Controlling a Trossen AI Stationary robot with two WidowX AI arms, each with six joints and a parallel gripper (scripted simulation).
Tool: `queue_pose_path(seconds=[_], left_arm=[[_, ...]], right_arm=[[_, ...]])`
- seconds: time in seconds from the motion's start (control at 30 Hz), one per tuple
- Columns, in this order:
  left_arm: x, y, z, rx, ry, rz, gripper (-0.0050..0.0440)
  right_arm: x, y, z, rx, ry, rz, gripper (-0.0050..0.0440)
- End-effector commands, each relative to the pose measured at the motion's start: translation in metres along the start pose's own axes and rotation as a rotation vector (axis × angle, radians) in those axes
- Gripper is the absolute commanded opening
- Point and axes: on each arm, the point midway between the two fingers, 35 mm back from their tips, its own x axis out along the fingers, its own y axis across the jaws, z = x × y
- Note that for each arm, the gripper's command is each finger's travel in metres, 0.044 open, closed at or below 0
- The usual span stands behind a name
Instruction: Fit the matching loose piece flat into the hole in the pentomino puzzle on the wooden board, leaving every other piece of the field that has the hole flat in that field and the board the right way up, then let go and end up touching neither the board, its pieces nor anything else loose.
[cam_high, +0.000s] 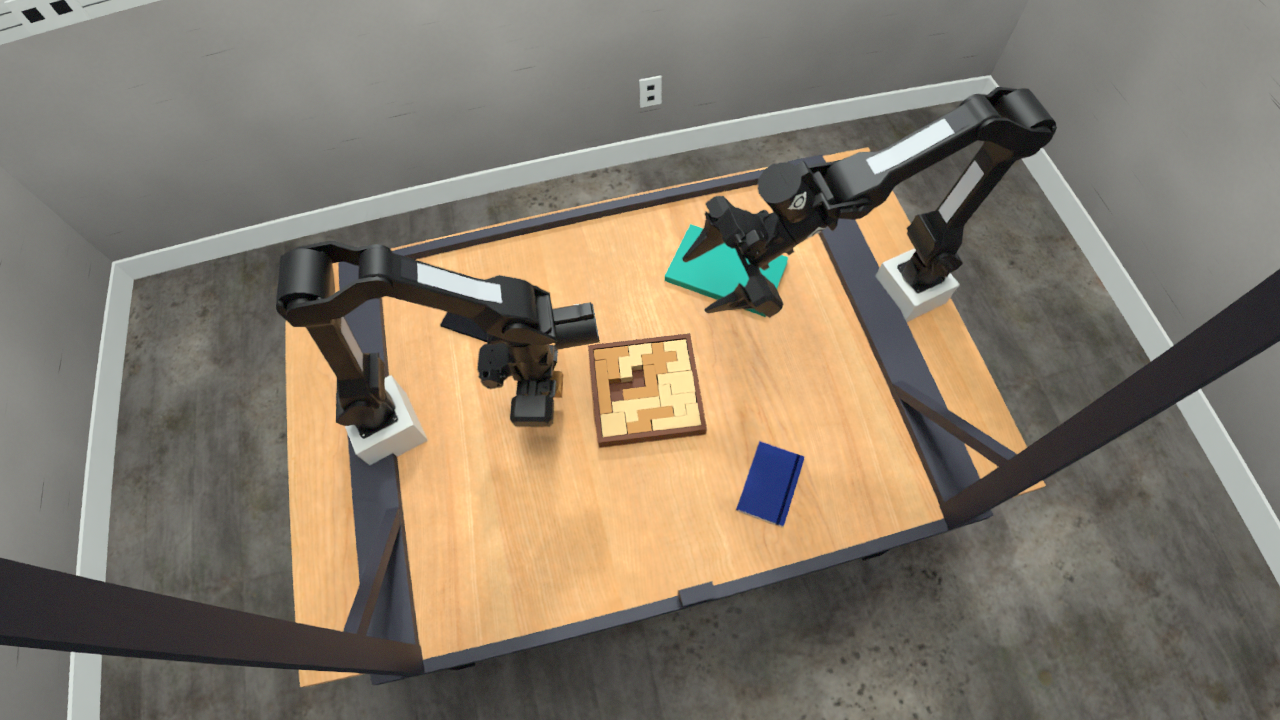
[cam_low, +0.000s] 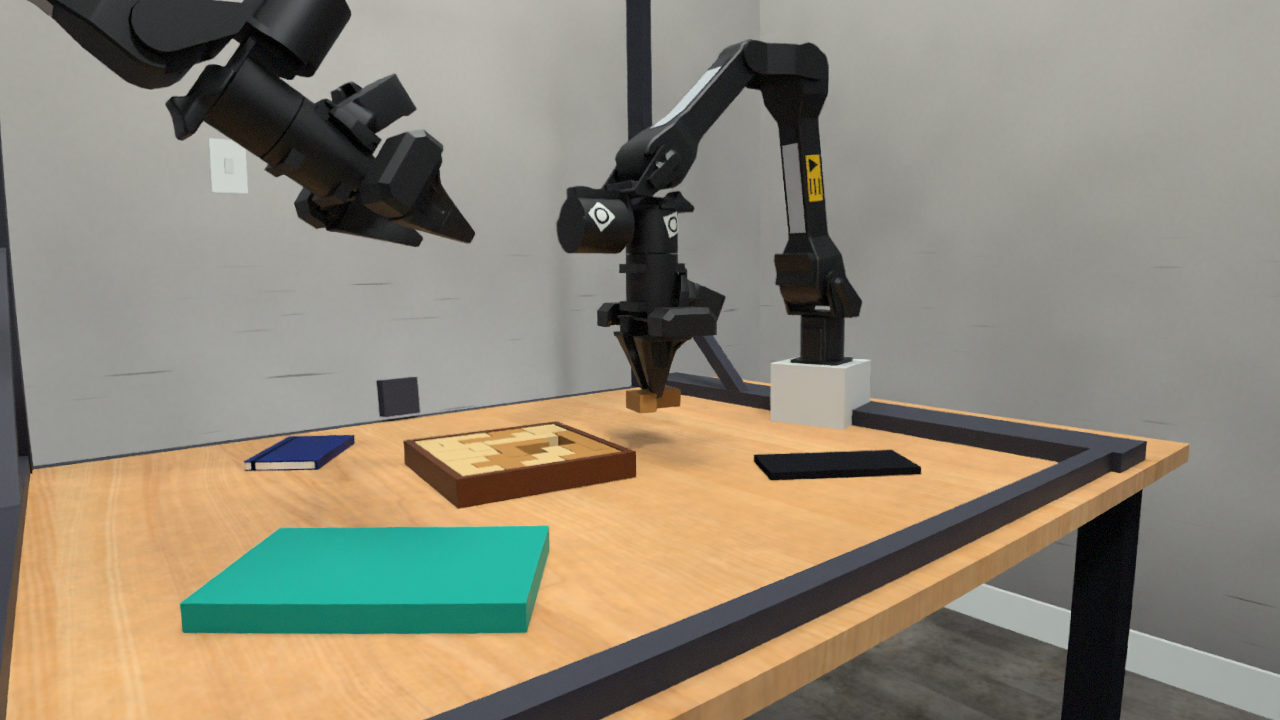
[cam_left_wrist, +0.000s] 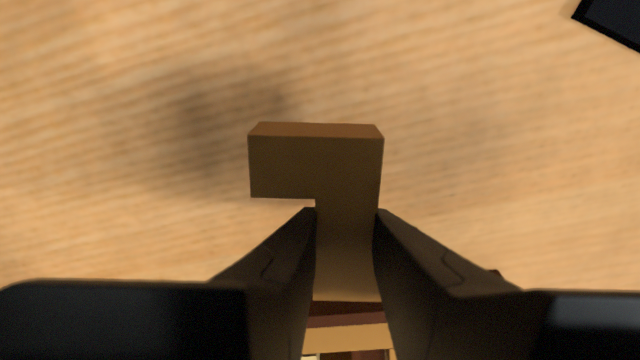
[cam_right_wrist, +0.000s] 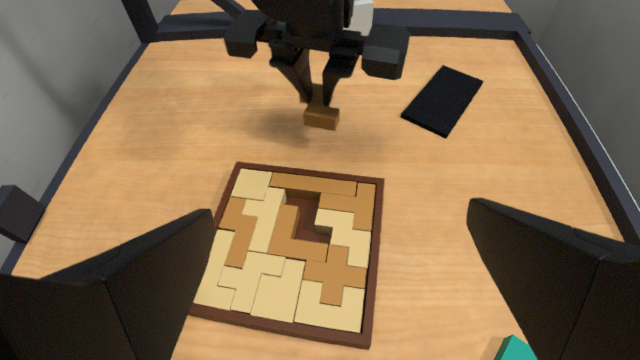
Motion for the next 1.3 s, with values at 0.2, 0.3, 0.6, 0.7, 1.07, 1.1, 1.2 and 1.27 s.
queue_pose_path(seconds=[0.2,0.3,0.6,0.7,1.07,1.1,1.2,1.27], left_arm=[[-0.017,-0.009,-0.044,0.002,0.016,-0.005,-0.005],[-0.018,-0.013,-0.066,0.003,0.017,-0.005,-0.005],[-0.019,-0.02,-0.1,0.001,0.019,-0.005,-0.005],[-0.019,-0.021,-0.105,0.0,0.019,-0.004,-0.005],[-0.023,-0.021,-0.107,0.209,0.03,-0.01,-0.005],[-0.023,-0.021,-0.107,0.276,0.03,-0.011,-0.005],[-0.022,-0.021,-0.106,0.436,0.026,-0.014,-0.005],[-0.022,-0.021,-0.106,0.531,0.026,-0.015,-0.005]], right_arm=[[-0.054,0.003,-0.008,-0.01,-0.022,0.013,0.044],[-0.078,0.005,-0.02,-0.014,-0.021,0.018,0.044],[-0.116,0.008,-0.048,-0.019,-0.017,0.028,0.044],[-0.123,0.009,-0.055,-0.019,-0.017,0.029,0.044],[-0.125,0.008,-0.053,-0.018,-0.02,0.026,0.044],[-0.125,0.008,-0.053,-0.018,-0.02,0.026,0.044],[-0.125,0.008,-0.053,-0.018,-0.02,0.026,0.044],[-0.125,0.008,-0.053,-0.018,-0.02,0.026,0.044]])
